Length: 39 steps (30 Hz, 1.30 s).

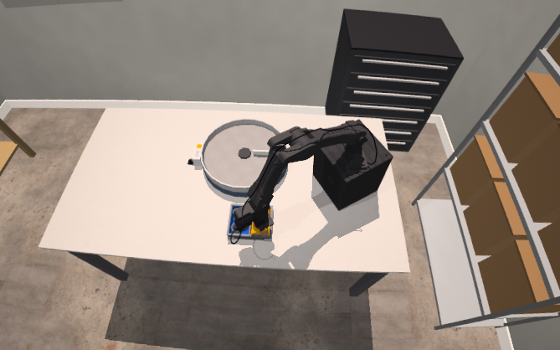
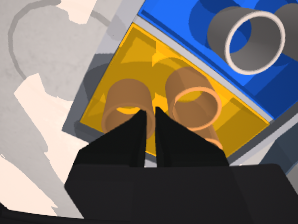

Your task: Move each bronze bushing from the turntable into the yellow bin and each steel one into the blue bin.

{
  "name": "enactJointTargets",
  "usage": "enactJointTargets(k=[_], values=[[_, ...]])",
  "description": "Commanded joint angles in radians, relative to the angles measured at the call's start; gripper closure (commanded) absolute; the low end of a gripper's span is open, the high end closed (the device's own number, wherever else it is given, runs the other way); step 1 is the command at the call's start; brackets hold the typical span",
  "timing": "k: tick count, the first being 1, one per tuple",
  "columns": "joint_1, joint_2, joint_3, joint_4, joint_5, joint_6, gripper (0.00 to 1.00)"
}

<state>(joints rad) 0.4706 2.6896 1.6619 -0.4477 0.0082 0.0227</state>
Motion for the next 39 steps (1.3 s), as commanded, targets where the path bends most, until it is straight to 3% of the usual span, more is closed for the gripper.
enactJointTargets(k=[1, 39], values=[[-0.002, -0.004, 0.024, 0.004, -0.005, -0.004, 1.00], [-0.003, 0.011, 0.031, -0.014, -0.005, -0.005, 1.00]])
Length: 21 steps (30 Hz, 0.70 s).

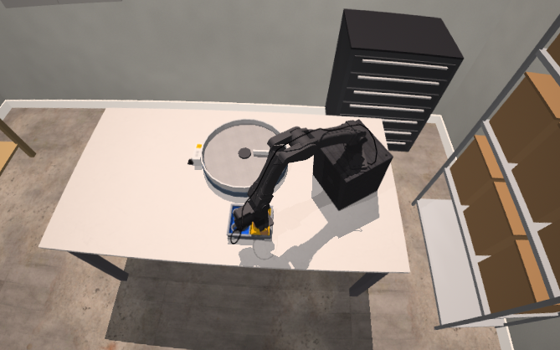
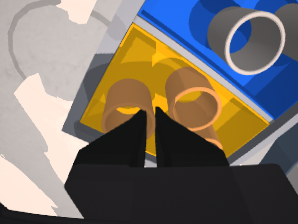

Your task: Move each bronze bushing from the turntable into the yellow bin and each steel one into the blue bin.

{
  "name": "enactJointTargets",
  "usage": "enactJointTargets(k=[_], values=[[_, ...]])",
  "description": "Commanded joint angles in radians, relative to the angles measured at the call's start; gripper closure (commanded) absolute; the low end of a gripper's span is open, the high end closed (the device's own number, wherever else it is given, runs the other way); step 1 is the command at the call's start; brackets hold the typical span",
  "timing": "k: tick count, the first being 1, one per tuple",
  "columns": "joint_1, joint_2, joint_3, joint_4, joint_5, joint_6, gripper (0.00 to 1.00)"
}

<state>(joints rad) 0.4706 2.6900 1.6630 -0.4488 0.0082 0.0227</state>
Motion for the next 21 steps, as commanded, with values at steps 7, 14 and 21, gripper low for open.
enactJointTargets(k=[7, 14, 21], values=[[-0.003, -0.010, 0.034, -0.005, -0.005, -0.005, 1.00], [-0.003, -0.010, 0.030, -0.005, -0.005, -0.005, 1.00], [-0.003, -0.010, 0.030, -0.005, -0.005, -0.005, 1.00]])
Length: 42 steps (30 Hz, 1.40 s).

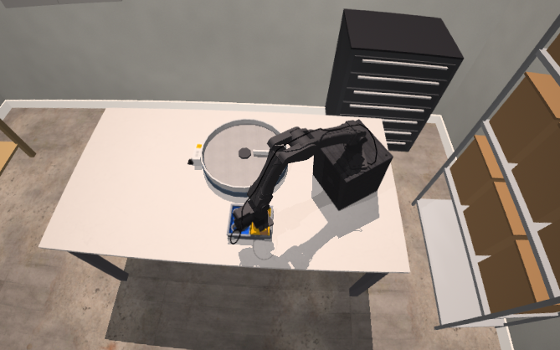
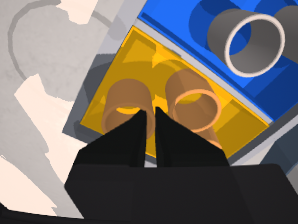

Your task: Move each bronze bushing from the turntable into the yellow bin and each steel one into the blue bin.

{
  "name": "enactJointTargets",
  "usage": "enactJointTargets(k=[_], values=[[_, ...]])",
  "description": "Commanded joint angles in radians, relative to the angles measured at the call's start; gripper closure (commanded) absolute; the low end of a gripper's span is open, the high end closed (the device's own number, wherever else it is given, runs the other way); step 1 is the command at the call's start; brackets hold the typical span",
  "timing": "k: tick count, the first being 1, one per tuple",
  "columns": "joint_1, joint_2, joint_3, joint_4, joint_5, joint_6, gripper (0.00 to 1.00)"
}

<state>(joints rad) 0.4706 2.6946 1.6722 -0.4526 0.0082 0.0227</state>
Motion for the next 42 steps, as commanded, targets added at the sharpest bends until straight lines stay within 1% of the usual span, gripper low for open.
enactJointTargets(k=[1, 19, 26, 28, 29, 33, 37, 42], values=[[-0.003, -0.014, 0.020, -0.001, -0.005, -0.005, 1.00], [-0.003, -0.014, 0.021, -0.001, -0.005, -0.005, 1.00], [-0.003, 0.011, 0.027, 0.008, -0.005, -0.005, 1.00], [-0.003, 0.011, 0.027, 0.008, -0.005, -0.005, 1.00], [-0.003, -0.007, 0.028, 0.001, -0.005, -0.005, 1.00], [-0.004, 0.016, 0.030, 0.011, -0.005, -0.005, 1.00], [-0.004, 0.004, 0.033, 0.010, -0.005, -0.006, 1.00], [-0.004, 0.018, 0.034, 0.009, -0.005, -0.006, 1.00]])
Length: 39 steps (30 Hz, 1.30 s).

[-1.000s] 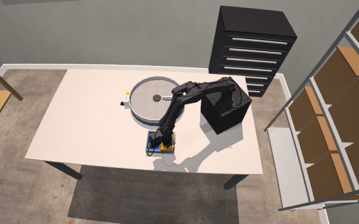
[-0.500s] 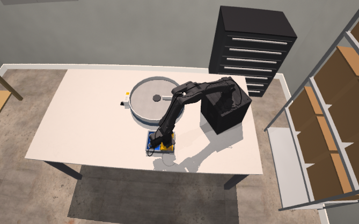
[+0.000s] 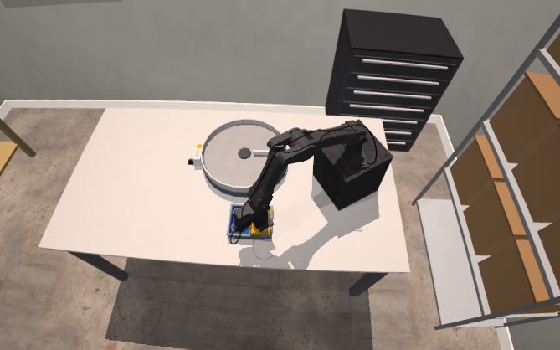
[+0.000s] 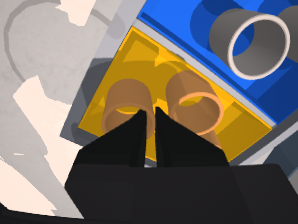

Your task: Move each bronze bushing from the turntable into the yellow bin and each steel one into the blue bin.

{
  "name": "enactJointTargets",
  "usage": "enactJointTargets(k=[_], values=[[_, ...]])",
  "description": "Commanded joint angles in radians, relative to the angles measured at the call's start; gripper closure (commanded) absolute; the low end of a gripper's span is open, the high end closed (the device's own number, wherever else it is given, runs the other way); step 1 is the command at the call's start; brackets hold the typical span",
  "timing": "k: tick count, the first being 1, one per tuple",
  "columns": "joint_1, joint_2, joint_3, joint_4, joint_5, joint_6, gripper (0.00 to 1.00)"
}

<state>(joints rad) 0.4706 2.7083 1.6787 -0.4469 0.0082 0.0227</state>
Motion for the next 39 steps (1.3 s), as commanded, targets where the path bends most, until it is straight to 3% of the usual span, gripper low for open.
enactJointTargets(k=[1, 38, 39], values=[[-0.004, -0.001, 0.028, 0.003, -0.005, -0.006, 1.00], [-0.004, -0.002, 0.028, 0.002, -0.005, -0.006, 1.00], [-0.004, -0.002, 0.028, 0.002, -0.005, -0.006, 0.85]])
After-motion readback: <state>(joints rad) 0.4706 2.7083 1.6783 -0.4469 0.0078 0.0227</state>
